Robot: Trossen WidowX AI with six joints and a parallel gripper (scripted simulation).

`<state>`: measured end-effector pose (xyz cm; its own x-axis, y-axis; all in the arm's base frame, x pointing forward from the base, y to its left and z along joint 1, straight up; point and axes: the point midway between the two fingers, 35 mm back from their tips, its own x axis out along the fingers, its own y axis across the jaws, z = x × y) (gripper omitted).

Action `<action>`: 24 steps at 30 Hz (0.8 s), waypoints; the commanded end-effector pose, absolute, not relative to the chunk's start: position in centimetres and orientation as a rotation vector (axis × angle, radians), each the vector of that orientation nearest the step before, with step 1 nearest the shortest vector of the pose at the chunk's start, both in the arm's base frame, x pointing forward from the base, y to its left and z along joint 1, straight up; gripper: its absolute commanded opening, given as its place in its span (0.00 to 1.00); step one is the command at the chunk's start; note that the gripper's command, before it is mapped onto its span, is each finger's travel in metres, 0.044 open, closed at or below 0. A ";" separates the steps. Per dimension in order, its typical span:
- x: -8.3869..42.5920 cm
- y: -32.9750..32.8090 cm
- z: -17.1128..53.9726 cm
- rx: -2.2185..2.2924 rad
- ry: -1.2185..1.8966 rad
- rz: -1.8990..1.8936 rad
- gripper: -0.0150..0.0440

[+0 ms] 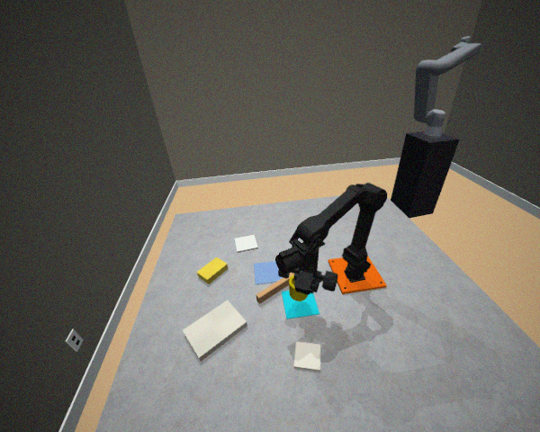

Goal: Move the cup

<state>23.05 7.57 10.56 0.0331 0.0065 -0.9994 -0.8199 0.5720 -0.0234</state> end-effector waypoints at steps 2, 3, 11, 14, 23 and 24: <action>22.8 7.6 9.6 -0.747 1.418 0.739 0.25; 22.8 7.6 9.5 -0.747 1.418 0.739 0.25; 22.8 7.6 8.6 -0.747 1.418 0.739 0.25; 22.8 7.6 8.2 -0.747 1.418 0.739 0.25; 22.7 7.6 7.1 -0.747 1.418 0.739 0.25; 22.7 7.6 7.0 -0.747 1.418 0.739 0.25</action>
